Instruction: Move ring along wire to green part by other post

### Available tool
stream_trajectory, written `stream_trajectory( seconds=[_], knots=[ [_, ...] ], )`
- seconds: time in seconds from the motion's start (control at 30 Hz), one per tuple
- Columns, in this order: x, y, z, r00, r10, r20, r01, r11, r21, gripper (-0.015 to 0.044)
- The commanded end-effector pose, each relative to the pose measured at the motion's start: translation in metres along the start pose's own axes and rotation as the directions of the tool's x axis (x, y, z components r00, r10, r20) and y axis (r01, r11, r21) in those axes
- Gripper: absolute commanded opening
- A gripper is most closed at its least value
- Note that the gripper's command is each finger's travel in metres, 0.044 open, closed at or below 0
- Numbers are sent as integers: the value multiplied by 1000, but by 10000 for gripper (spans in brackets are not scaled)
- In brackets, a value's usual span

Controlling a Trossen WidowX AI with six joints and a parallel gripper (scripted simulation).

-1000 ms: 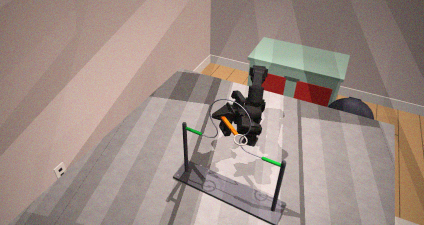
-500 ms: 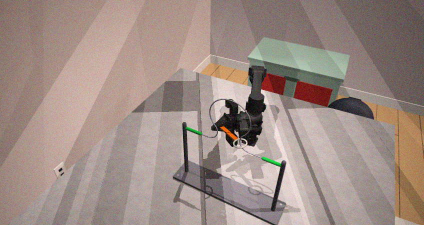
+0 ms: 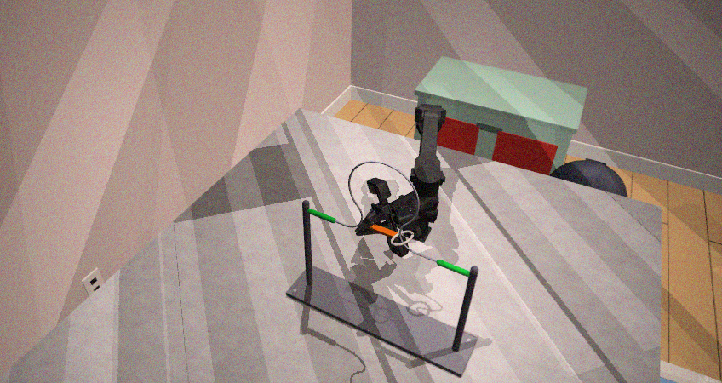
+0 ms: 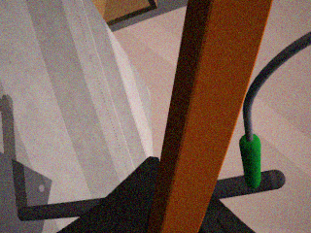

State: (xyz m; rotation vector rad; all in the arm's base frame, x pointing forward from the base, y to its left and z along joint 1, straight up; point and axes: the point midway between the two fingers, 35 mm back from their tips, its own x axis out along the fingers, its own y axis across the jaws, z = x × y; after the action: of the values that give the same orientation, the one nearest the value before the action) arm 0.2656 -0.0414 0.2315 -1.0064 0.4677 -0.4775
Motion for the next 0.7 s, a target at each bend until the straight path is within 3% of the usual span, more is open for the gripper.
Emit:
stream_trajectory(
  seconds=[0.0, 0.67],
  knots=[
    [2, 13, -2, 999, 40, 6, -40, 998, 41, -150],
    [-18, 82, 14, 957, 290, 18, -270, 863, 426, -150]
  ],
)
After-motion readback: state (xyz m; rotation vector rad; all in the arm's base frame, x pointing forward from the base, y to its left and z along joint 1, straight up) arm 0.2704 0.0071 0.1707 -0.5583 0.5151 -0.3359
